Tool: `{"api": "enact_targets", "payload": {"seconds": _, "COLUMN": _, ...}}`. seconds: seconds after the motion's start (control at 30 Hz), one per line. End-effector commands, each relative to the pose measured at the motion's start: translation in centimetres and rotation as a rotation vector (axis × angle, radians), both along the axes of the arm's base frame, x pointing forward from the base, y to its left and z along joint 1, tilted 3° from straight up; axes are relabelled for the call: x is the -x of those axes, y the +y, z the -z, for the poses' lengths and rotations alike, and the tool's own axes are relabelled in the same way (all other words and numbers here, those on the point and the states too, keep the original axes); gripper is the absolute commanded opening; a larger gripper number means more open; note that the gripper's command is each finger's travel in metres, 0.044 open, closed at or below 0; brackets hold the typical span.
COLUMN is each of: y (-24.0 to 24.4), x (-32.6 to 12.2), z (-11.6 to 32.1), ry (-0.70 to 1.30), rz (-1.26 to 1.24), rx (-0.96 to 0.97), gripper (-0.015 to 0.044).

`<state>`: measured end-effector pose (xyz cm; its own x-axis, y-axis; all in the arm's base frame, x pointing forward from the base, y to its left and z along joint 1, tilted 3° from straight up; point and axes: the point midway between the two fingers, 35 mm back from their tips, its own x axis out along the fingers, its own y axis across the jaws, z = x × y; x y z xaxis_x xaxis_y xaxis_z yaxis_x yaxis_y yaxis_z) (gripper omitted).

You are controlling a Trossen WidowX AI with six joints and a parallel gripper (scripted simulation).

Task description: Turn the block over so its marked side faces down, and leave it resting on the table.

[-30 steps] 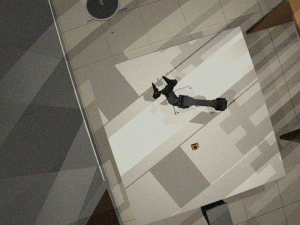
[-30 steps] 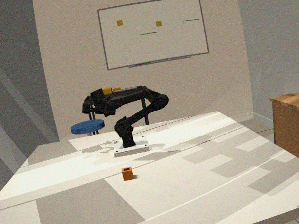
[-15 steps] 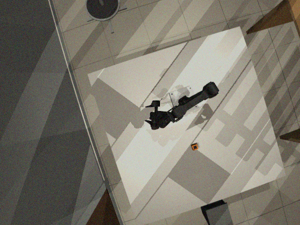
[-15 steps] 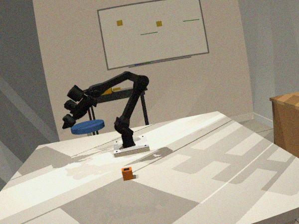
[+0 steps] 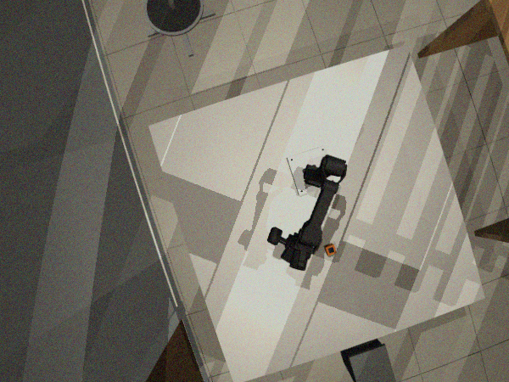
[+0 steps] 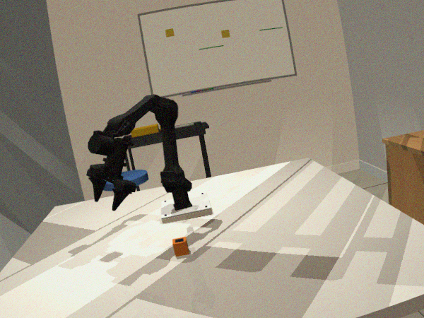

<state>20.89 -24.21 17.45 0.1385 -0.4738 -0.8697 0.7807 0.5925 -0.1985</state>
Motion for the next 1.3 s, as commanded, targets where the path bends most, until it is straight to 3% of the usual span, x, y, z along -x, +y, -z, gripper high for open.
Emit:
{"api": "enact_targets", "payload": {"seconds": 0.0, "y": 4.7, "x": -5.7, "z": 1.1, "ry": 0.072, "rz": -0.261, "rx": -0.125, "gripper": 0.0440}}
{"api": "enact_targets", "payload": {"seconds": 0.33, "y": 18.0, "x": -13.7, "z": 3.8, "ry": 0.270, "rz": -0.748, "rx": -0.359, "gripper": 0.0440}}
{"api": "enact_targets", "payload": {"seconds": 1.27, "y": 18.2, "x": -14.4, "z": 9.7, "ry": 0.273, "rz": -0.753, "rx": -0.363, "gripper": 0.0440}}
